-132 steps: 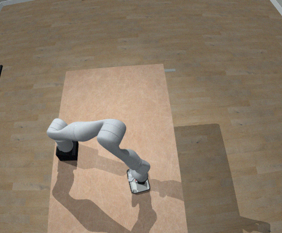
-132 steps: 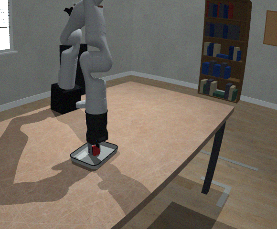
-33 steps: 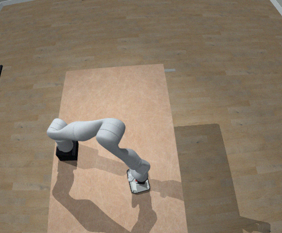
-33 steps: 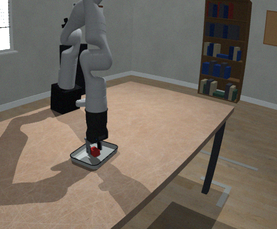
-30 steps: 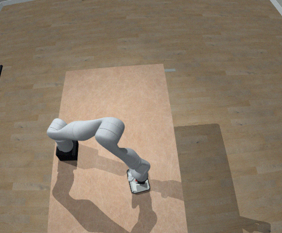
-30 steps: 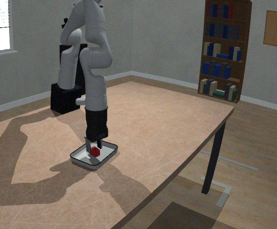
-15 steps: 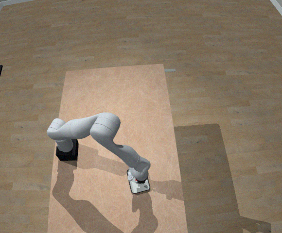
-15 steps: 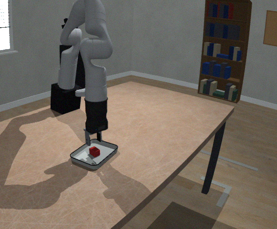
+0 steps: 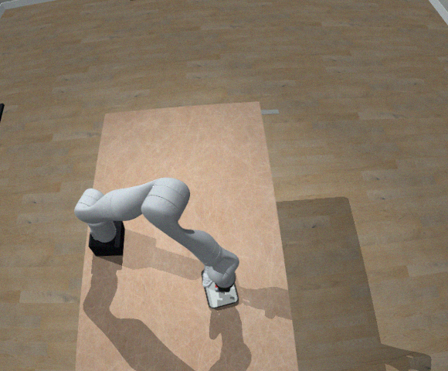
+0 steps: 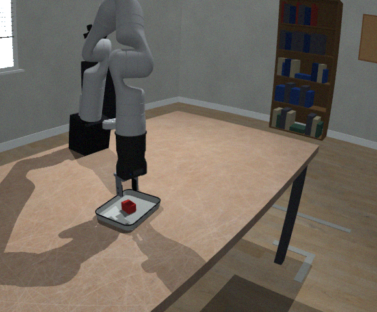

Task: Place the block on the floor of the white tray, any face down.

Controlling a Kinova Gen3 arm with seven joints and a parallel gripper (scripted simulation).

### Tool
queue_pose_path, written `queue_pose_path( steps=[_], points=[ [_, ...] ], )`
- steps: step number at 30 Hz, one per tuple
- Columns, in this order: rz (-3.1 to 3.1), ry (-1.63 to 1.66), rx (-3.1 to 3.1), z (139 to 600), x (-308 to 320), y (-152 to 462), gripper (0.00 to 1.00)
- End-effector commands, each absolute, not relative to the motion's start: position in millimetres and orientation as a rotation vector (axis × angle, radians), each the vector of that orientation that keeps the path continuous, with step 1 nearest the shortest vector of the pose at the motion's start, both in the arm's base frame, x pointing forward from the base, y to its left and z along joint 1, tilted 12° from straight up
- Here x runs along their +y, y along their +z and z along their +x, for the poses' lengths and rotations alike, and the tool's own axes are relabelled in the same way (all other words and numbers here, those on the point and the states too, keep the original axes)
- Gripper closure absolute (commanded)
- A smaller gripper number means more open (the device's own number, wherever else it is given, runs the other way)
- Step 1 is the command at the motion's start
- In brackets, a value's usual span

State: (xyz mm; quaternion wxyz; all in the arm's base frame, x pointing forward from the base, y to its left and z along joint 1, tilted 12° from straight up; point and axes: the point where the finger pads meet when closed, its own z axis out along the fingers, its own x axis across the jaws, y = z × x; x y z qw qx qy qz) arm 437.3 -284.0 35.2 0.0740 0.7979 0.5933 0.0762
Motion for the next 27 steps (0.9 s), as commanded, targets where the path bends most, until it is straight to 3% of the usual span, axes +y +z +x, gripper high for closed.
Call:
queue_pose_path(
  steps=[1,8,21,27],
  points=[
    [2.393,0.230,1.779,436.5,-283.7,36.0,0.10],
    [2.393,0.229,1.780,418.8,-272.0,32.3,0.10],
    [2.394,0.230,1.779,306.7,-196.8,4.8,0.10],
    [2.394,0.230,1.779,289.2,-185.3,1.2,0.10]
  ],
)
